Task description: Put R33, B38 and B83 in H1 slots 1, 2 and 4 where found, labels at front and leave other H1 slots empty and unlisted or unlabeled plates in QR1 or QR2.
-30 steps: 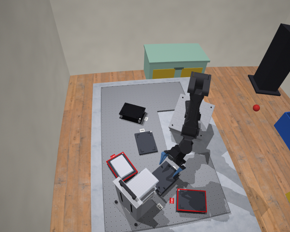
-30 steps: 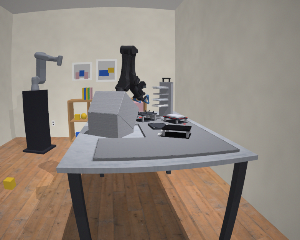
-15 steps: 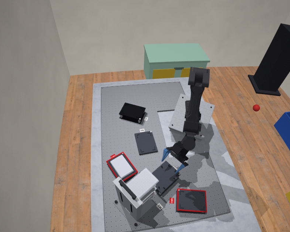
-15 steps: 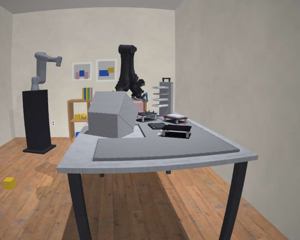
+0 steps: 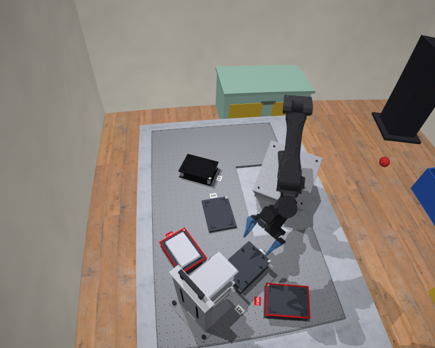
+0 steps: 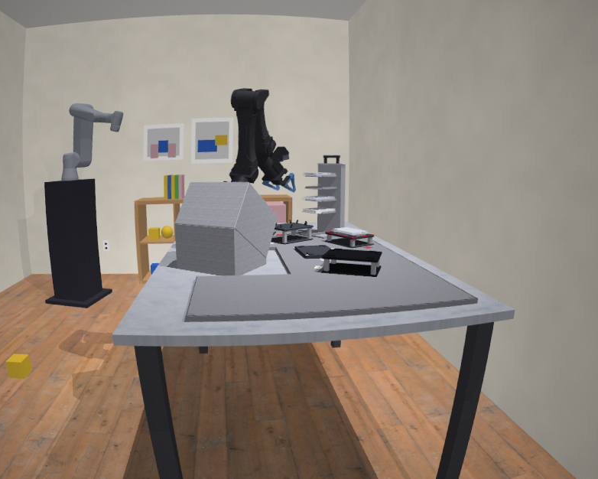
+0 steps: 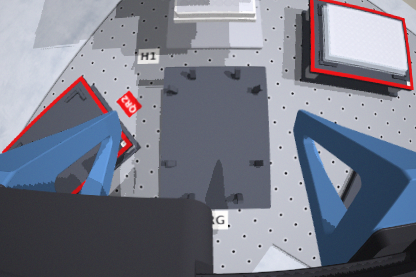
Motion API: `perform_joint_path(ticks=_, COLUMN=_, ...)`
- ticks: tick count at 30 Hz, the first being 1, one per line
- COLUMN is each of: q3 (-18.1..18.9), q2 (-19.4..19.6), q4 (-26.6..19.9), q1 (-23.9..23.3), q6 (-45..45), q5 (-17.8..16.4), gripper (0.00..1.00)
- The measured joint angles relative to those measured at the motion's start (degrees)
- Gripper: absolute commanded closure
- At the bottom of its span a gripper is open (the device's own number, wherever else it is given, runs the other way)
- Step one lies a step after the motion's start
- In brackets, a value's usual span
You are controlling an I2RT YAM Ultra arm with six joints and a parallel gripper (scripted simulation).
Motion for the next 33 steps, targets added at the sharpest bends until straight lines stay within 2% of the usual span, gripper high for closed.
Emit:
perform_joint_path(ticks=3, q3=1.05, q2=-1.36, q4=-2.14, q1=0.28, q6=0.09, q5=0.39, gripper=0.0)
perform_joint_path(ticks=8, q3=0.76, q2=-1.11, q4=-3.34, q1=0.28, q6=0.09, q5=0.61, gripper=0.0)
perform_joint_path(ticks=14, q3=-2.23, q2=3.48, q4=1.16, q1=-0.68, q6=-0.13, q5=0.07, gripper=0.0)
perform_joint_path(ticks=23, q3=-5.7, q2=12.17, q4=11.69, q1=-1.95, q6=-0.5, q5=-1.18, gripper=0.0)
perform_joint_path(ticks=33, q3=-5.73, q2=12.28, q4=15.3, q1=-2.01, q6=-0.57, q5=-1.44, gripper=0.0)
